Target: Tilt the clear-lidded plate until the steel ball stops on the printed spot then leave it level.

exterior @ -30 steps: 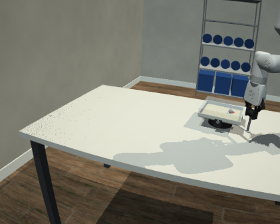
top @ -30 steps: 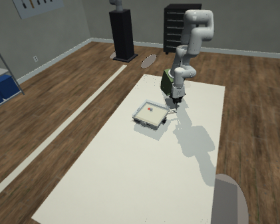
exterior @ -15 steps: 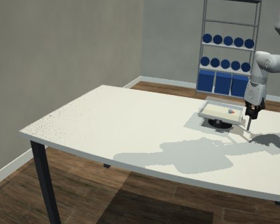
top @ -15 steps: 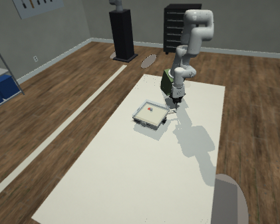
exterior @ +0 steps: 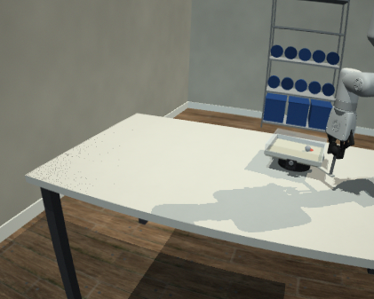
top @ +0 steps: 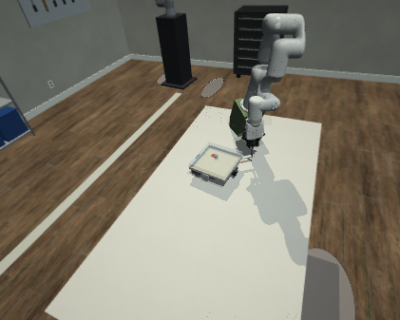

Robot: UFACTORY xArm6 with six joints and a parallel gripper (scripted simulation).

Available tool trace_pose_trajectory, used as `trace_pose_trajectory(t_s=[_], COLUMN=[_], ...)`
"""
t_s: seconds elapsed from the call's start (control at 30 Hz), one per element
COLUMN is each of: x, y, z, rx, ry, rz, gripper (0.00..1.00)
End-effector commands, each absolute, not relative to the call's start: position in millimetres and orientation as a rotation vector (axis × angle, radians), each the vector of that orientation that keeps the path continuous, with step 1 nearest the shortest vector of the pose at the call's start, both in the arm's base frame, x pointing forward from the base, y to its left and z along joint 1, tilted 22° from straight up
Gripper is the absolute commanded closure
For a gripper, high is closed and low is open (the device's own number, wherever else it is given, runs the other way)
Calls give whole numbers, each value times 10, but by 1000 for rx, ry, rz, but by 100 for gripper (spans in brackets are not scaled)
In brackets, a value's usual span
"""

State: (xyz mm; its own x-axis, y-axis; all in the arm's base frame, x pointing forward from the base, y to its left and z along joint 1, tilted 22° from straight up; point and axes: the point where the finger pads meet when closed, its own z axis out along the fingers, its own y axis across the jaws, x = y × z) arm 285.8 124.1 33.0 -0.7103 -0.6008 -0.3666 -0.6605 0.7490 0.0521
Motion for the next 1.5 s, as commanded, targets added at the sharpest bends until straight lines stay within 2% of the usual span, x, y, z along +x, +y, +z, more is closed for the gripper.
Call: trace_pose_trajectory(t_s=[0.0,1.47], x=[2846,2846], y=[1224,1225], z=[323,323], rx=[-976,-976], ry=[2625,2625], rz=[253,253], gripper=[100,100])
